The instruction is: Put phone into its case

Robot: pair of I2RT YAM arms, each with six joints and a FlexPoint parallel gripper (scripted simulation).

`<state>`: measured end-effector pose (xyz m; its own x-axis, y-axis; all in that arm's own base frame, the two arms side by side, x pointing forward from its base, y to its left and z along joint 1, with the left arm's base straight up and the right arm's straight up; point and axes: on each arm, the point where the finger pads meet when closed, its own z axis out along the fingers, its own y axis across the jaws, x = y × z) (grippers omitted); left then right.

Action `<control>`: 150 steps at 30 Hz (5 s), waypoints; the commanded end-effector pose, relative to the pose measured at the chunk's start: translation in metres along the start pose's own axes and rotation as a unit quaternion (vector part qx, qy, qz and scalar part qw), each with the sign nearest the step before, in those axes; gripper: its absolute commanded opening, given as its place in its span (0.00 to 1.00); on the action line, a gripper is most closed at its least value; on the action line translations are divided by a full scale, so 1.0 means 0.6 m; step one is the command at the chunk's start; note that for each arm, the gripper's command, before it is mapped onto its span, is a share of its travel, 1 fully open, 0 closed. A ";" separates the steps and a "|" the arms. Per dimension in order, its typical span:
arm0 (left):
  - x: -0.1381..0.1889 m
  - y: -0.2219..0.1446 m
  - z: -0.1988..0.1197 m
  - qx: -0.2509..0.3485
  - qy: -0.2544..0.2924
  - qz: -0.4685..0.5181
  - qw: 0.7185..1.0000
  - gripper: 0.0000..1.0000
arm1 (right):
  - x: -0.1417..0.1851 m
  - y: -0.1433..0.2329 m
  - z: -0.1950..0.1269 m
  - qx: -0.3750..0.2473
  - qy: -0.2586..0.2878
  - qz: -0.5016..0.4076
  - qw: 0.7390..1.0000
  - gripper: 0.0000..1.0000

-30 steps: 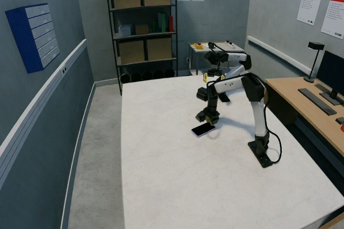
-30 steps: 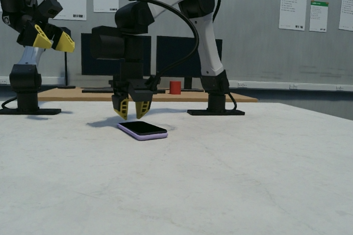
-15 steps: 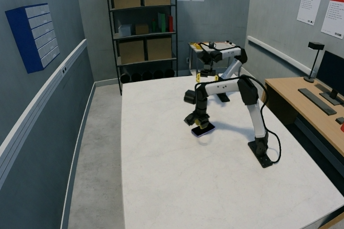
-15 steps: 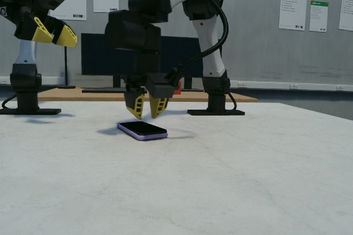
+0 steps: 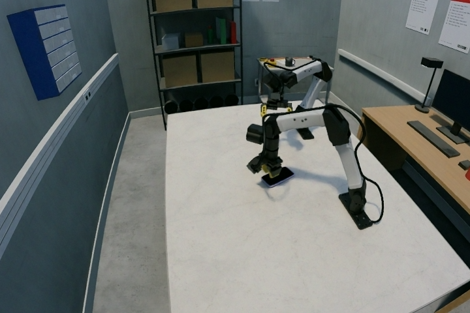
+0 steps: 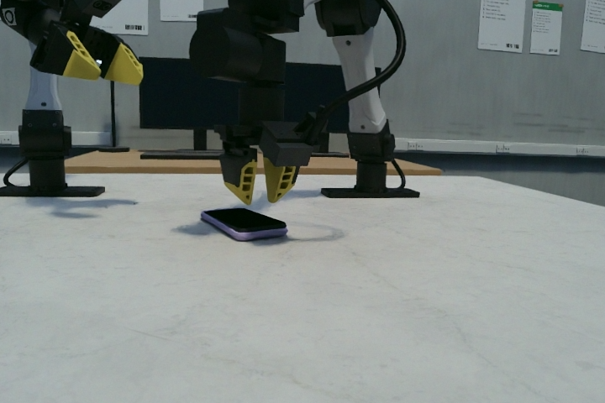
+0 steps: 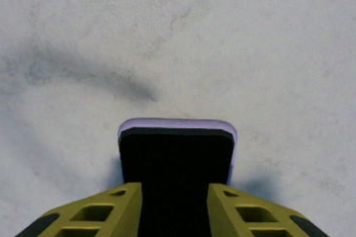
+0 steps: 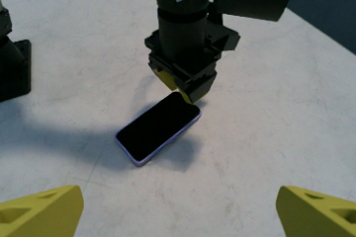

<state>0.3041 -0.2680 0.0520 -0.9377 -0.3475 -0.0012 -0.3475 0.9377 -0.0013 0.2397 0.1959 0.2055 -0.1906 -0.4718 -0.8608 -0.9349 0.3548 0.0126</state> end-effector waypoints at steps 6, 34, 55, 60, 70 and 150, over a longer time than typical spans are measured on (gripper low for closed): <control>0.010 -0.002 0.013 0.002 0.001 0.010 1.000 0.36 | -0.022 -0.009 -0.003 0.011 -0.008 -0.011 1.000 1.00; 0.009 -0.008 0.053 0.007 -0.002 0.006 1.000 0.36 | -0.022 -0.009 -0.003 0.011 -0.008 -0.011 1.000 1.00; 0.000 -0.004 0.041 -0.016 0.017 0.006 1.000 0.36 | -0.022 -0.009 -0.003 0.011 -0.008 -0.011 1.000 1.00; -0.003 -0.005 0.025 -0.015 0.017 0.005 1.000 0.36 | -0.022 -0.009 -0.003 0.011 -0.008 -0.011 1.000 1.00; -0.004 -0.006 0.016 -0.011 0.010 0.006 1.000 0.36 | -0.004 0.000 -0.007 0.041 -0.014 0.012 0.999 1.00; 0.085 -0.014 -0.006 0.023 -0.012 0.005 1.000 0.36 | 0.039 0.056 -0.028 0.078 -0.050 0.030 0.995 1.00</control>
<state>0.2518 -0.2862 0.0385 -0.9439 -0.3300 0.0095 -0.3298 0.9439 0.0157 0.1965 0.1835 0.1878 -0.2193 -0.3750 -0.9007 -0.8686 0.4955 0.0052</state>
